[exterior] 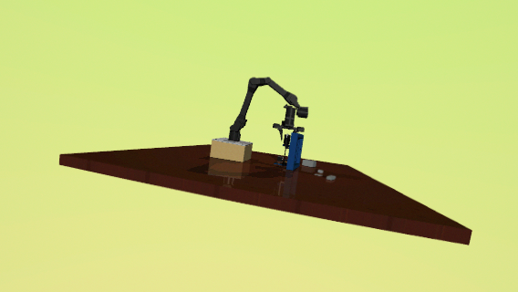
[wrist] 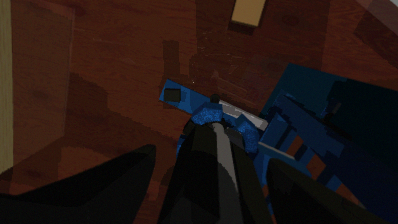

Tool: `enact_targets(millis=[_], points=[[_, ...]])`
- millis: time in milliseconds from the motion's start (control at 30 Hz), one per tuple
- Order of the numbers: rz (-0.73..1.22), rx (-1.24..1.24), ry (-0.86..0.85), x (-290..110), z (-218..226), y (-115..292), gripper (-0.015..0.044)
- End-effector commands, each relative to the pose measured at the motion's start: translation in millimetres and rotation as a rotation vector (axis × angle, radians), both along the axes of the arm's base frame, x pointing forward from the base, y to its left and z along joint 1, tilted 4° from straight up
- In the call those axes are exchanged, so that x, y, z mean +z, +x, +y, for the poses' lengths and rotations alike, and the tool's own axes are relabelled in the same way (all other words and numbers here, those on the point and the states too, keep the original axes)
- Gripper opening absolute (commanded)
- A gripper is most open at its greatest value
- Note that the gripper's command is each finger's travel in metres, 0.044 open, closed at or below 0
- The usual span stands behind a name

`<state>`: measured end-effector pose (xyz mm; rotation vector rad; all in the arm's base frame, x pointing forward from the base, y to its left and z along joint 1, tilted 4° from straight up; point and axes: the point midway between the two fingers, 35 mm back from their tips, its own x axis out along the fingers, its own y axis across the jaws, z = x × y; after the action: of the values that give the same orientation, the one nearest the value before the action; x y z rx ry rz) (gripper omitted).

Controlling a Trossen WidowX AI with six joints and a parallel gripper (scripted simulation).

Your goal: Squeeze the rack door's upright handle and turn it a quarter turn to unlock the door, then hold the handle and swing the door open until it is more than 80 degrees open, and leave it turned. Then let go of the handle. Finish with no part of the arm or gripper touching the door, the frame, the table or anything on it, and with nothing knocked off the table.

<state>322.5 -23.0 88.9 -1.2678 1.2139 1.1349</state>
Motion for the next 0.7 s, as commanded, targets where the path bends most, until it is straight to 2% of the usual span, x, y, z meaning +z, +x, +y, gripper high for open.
enact_targets(millis=[0, 667], points=[[-0.016, -0.105, 0.004, 0.0, -0.9, 2.4, 0.0282], [-0.072, -1.093, 0.062, -0.1, -1.0, 2.4, 0.0282]])
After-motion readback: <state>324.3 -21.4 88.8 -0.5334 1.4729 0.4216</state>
